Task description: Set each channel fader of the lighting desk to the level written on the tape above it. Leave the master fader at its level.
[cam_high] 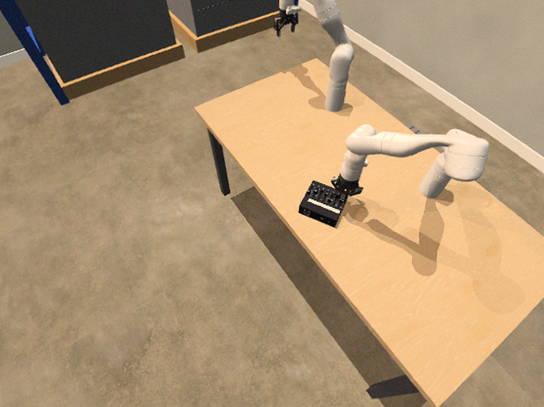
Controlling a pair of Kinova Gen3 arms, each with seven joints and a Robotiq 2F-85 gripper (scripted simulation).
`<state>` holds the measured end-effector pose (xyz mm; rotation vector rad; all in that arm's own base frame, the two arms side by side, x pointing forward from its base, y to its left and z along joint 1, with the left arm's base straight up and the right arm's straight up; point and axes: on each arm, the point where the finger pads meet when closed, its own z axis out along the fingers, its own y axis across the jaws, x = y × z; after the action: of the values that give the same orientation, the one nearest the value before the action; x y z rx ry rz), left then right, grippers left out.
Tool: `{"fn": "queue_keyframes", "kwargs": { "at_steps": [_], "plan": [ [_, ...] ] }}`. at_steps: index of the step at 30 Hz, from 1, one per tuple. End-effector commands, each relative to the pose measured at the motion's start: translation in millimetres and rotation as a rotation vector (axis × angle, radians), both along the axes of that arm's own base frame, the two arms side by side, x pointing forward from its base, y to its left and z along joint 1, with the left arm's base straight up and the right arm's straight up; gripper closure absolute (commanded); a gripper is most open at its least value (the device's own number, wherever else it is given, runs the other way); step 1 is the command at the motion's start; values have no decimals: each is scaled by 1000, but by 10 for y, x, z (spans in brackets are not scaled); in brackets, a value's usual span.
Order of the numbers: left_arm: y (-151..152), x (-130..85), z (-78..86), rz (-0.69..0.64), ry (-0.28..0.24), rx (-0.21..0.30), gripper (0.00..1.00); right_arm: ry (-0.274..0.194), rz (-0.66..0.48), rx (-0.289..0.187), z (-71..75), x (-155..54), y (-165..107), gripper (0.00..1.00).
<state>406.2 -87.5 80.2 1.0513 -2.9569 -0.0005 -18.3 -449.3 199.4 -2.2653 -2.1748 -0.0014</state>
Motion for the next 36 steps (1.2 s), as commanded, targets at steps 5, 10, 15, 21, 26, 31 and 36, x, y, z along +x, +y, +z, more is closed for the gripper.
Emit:
{"fn": "queue_keyframes", "kwargs": {
  "at_steps": [5,10,15,21,26,31,36],
  "plan": [
    [30,40,6,3,-3,1,903,0,0,-2,7,-1,-3,2],
    [41,53,6,3,-3,1,903,0,0,-2,7,-1,-3,2],
    [45,59,6,3,-3,1,903,0,0,-2,7,-1,-3,2],
    [51,65,6,3,-3,1,903,0,0,-2,7,-1,-3,2],
    [53,67,6,3,-3,1,903,0,0,-2,7,-1,-3,2],
    [53,68,6,3,-3,1,903,0,0,-2,7,-1,-3,2],
    [53,68,6,3,-3,1,903,0,0,-2,7,-1,-3,2]
  ]
}}
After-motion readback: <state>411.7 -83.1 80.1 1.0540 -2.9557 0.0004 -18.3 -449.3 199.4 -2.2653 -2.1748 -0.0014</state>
